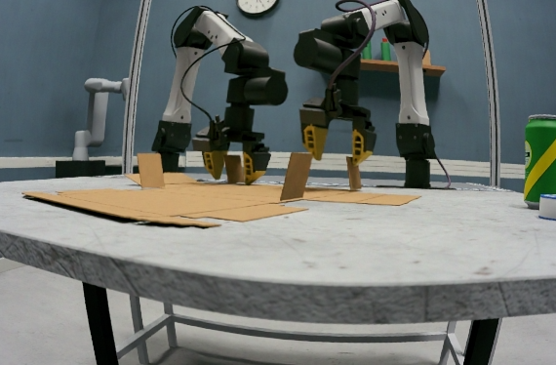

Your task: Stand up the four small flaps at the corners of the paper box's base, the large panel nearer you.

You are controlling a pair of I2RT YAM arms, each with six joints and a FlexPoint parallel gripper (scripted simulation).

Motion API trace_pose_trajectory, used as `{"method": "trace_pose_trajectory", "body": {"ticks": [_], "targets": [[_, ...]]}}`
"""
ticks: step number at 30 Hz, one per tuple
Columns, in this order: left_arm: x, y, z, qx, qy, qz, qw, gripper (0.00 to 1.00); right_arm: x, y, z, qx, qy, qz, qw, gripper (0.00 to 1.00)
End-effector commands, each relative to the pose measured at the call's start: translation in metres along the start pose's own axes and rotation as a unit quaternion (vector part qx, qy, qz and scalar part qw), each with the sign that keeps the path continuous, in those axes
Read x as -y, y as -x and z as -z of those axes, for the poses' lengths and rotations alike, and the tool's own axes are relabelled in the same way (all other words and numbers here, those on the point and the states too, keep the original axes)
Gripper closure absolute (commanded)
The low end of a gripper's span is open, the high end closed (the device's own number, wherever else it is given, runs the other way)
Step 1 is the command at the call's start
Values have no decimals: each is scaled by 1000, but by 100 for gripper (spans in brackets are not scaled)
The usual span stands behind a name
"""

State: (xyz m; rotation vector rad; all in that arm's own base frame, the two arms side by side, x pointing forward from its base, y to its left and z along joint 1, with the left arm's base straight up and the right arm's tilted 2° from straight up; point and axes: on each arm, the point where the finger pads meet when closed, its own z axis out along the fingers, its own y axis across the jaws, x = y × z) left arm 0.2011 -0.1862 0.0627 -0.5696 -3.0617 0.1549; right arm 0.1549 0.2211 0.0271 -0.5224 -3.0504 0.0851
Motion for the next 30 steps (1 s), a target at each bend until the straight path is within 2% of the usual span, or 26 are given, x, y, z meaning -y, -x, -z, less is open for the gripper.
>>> {"method": "trace_pose_trajectory", "body": {"ticks": [1,10,16,30], "targets": [[6,8,-1,8,-1,3,1000,32,14,0,-13,0,-38,-7,999,23],[10,10,1,11,-3,2,1000,42,14,0,-13,0,-38,-7,999,23],[4,0,-12,-6,3,5,1000,50,14,0,-13,0,-38,-7,999,23],[9,-1,-21,-6,4,4,1000,50,14,0,-13,0,-38,-7,999,23]]}}
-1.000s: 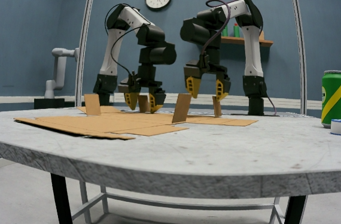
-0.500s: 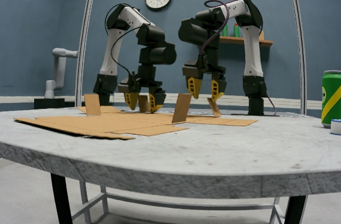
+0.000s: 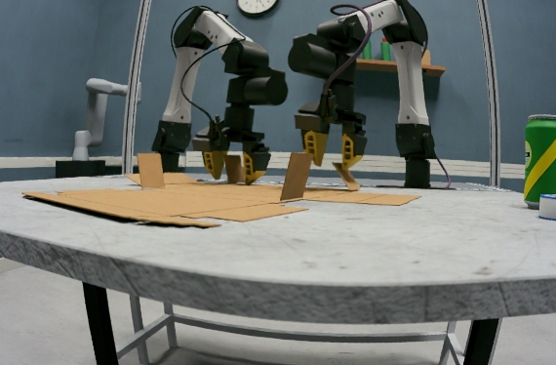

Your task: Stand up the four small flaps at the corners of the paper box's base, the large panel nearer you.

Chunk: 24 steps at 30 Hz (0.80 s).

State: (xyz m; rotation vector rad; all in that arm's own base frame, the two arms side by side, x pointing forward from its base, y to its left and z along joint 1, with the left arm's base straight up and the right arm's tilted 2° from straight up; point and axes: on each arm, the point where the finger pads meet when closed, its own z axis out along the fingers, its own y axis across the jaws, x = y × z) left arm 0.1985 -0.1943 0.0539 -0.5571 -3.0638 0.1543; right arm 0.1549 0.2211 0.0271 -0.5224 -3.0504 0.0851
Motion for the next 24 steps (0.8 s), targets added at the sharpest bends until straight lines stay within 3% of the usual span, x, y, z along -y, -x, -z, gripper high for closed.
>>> {"method": "trace_pose_trajectory", "body": {"ticks": [1,16,18,24], "targets": [[2,-2,-14,-6,4,0,1000,50,14,0,-13,0,-38,-7,999,23],[11,-2,-39,-6,4,0,1000,50,14,0,-13,0,-38,-7,999,23],[12,11,-27,12,-4,3,1000,50,14,0,-13,0,-38,-7,999,23],[12,3,-27,6,-2,-1,1000,50,14,0,-13,0,-38,-7,999,23]]}}
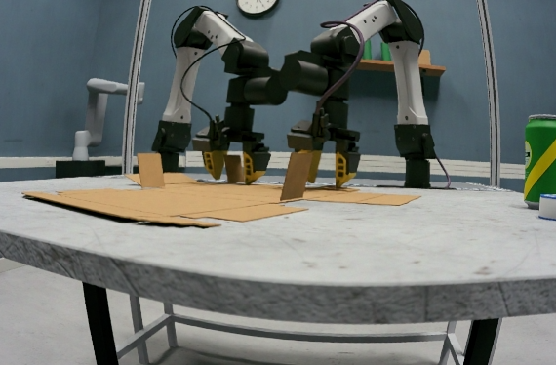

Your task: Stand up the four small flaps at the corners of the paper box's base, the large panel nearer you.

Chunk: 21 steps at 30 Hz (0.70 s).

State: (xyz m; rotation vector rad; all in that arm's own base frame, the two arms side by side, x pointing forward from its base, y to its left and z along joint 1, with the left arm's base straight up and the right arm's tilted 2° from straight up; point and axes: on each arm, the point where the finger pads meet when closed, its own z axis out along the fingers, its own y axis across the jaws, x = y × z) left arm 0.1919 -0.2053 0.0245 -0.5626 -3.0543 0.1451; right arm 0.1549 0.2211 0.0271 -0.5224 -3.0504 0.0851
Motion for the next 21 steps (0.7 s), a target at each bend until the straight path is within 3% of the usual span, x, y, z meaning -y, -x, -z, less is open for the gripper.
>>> {"method": "trace_pose_trajectory", "body": {"ticks": [1,7,21], "targets": [[2,5,4,11,-4,1,1000,50,14,0,-13,0,-38,-7,999,23],[5,13,5,18,-7,2,1000,50,14,0,-13,0,-38,-7,999,23],[-3,9,40,23,-9,-1,1000,50,14,0,-13,0,-38,-7,999,23]]}}
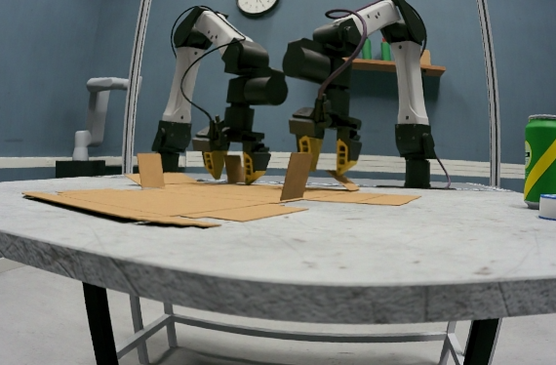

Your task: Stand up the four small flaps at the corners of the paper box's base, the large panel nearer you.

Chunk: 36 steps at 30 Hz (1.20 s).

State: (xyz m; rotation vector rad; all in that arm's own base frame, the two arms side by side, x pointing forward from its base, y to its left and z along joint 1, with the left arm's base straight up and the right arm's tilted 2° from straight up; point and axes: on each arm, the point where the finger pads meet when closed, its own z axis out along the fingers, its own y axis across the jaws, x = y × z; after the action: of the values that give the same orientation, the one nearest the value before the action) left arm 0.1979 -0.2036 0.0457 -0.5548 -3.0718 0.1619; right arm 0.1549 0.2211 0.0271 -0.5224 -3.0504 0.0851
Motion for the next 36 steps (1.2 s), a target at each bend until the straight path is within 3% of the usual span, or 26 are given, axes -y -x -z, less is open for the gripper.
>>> {"method": "trace_pose_trajectory", "body": {"ticks": [1,11,19,25,36], "targets": [[-4,5,22,14,-6,-4,1000,50,14,0,-13,0,-38,-7,999,23],[-27,4,37,13,-7,-4,1000,50,14,0,-13,0,-38,-7,999,23],[-30,1,29,1,0,-2,1000,50,14,1,-13,0,-38,-8,999,23],[-24,2,38,13,-6,-1,1000,50,6,2,0,1,42,-4,999,23],[-23,2,39,15,-5,6,1000,50,10,1,6,2,66,3,998,23]]}}
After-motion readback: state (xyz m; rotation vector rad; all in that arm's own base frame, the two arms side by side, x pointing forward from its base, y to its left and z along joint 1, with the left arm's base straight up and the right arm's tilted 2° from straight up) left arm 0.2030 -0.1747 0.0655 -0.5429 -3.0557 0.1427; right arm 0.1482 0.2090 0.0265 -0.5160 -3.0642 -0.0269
